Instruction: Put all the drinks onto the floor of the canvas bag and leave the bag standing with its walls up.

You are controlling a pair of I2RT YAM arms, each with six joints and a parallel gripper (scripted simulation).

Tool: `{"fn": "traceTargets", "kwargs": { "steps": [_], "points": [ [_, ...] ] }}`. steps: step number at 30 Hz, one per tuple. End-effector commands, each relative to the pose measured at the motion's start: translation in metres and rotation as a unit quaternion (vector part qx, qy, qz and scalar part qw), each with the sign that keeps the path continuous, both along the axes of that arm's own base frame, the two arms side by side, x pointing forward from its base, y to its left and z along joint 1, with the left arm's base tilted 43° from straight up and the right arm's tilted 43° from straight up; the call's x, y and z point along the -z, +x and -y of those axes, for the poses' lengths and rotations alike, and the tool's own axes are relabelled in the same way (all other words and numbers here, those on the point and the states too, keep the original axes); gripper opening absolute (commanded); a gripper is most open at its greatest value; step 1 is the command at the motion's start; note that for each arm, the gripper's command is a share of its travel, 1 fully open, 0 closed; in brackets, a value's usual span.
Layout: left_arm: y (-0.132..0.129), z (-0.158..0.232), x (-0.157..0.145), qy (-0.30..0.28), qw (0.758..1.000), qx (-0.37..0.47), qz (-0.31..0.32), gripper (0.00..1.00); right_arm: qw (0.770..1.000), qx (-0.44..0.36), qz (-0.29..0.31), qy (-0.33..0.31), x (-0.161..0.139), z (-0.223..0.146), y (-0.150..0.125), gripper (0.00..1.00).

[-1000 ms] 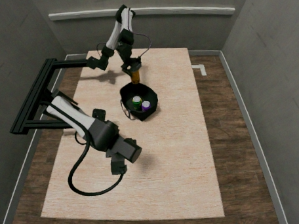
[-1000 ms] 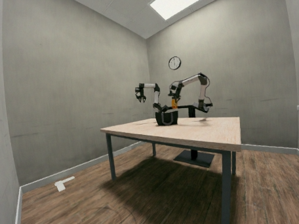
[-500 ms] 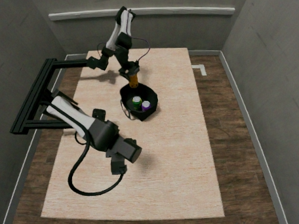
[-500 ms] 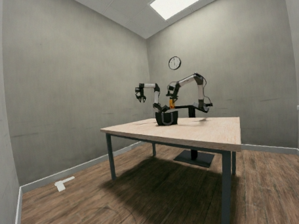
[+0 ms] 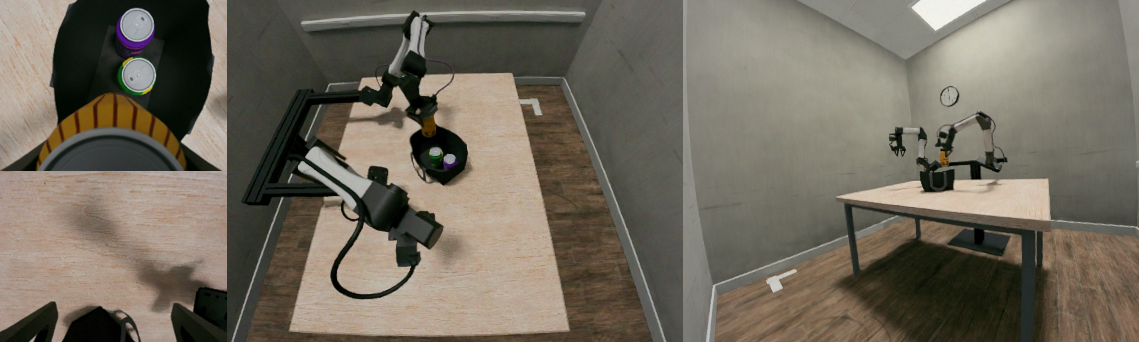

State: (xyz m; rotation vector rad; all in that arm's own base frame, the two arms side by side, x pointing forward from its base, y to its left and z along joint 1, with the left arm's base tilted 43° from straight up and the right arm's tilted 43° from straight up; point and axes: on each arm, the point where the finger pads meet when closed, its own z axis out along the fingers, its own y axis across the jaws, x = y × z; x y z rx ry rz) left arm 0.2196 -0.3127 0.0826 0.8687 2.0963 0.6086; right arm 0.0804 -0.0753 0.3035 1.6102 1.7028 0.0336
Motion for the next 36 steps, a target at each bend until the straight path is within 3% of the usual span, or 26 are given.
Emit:
{"fn": "traceTargets", "kwargs": {
  "steps": [1,15,18,20,30,36],
  "points": [
    [-0.007,0.024,-0.027,-0.047,0.998,0.022,0.023,0.70,1.000,0.002,0.018,-0.010,-0.009,-0.002,-0.005,0.86],
    [-0.009,0.009,-0.014,-0.026,0.999,0.022,0.019,0.70,1.000,0.002,0.018,-0.010,-0.009,-0.002,-0.005,0.86],
    [-0.006,0.020,-0.026,-0.047,0.998,0.021,0.023,0.70,1.000,0.002,0.018,-0.010,-0.009,-0.002,-0.005,0.86],
    [0.011,0.000,-0.011,-0.029,0.999,-0.002,0.020,0.70,1.000,0.002,0.018,-0.010,-0.009,-0.002,-0.005,0.86],
    [0.006,0.005,-0.009,-0.037,0.999,0.012,0.021,0.70,1.000,0.002,0.018,-0.010,-0.009,-0.002,-0.005,0.86],
    [0.018,-0.003,0.001,-0.042,0.999,0.004,0.015,0.70,1.000,0.002,0.018,-0.010,-0.009,-0.002,-0.005,0.86]
  ]
}}
